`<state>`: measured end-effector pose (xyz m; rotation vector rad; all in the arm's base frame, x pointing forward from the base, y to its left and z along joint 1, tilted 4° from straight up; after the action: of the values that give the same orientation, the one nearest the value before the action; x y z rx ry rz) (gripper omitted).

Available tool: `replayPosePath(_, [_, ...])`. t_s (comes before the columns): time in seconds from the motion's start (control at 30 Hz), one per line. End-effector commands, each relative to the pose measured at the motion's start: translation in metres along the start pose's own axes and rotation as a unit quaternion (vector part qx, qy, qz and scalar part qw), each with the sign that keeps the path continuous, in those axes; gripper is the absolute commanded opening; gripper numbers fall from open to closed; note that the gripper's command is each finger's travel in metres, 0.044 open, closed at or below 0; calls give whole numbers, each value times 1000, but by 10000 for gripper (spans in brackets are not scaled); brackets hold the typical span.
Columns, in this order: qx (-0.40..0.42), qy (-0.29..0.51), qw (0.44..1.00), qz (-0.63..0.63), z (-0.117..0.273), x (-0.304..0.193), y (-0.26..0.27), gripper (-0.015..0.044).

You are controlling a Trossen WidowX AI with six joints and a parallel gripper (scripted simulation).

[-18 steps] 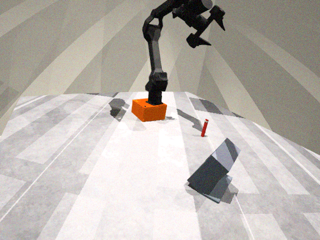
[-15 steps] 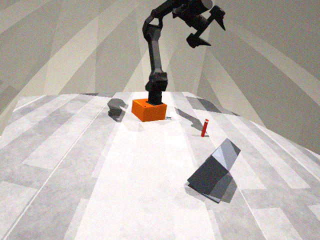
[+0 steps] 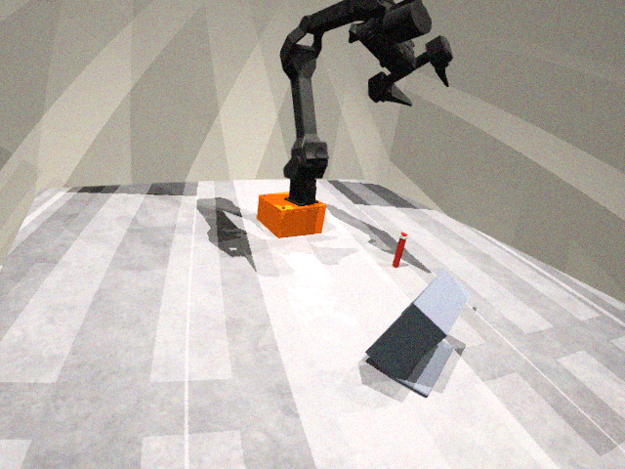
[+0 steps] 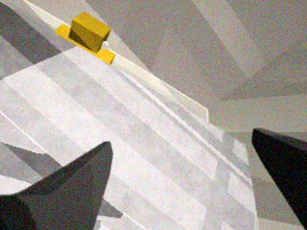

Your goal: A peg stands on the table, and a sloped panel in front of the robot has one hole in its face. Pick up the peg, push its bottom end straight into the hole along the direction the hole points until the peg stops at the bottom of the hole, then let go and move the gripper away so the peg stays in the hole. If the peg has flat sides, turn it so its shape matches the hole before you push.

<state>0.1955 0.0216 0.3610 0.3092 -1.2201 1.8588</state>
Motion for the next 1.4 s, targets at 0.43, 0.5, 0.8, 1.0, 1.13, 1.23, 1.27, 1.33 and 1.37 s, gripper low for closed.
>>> replayPosePath(0.43, [75, 87, 969, -217, -35, -40, 2, 440])
replayPosePath(0.5, [81, 98, 962, -240, -39, -44, 3, 440])
replayPosePath(0.8, [102, 154, 923, -337, -58, -62, 6, 440])
replayPosePath(1.0, [108, 195, 890, -397, -70, -73, 10, 440])
replayPosePath(1.13, [110, 223, 866, -434, -79, -80, 12, 440])
replayPosePath(1.23, [110, 244, 847, -459, -85, -85, 15, 440])
replayPosePath(1.27, [109, 251, 840, -468, -87, -86, 15, 440])
replayPosePath(1.33, [108, 265, 827, -484, -91, -89, 17, 440])
replayPosePath(1.37, [107, 272, 820, -492, -94, -91, 18, 440])
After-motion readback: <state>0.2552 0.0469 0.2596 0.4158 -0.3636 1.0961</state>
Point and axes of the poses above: the point midway between the two fingers, 35 mm back from their tips, its own z axis back along the fingers, its own y axis across the jaws, x = y × z, the point moved 10 cm from there along z, back along the fingers, and after that the axes turned 5 degrees about z, right-handed, at the moved point
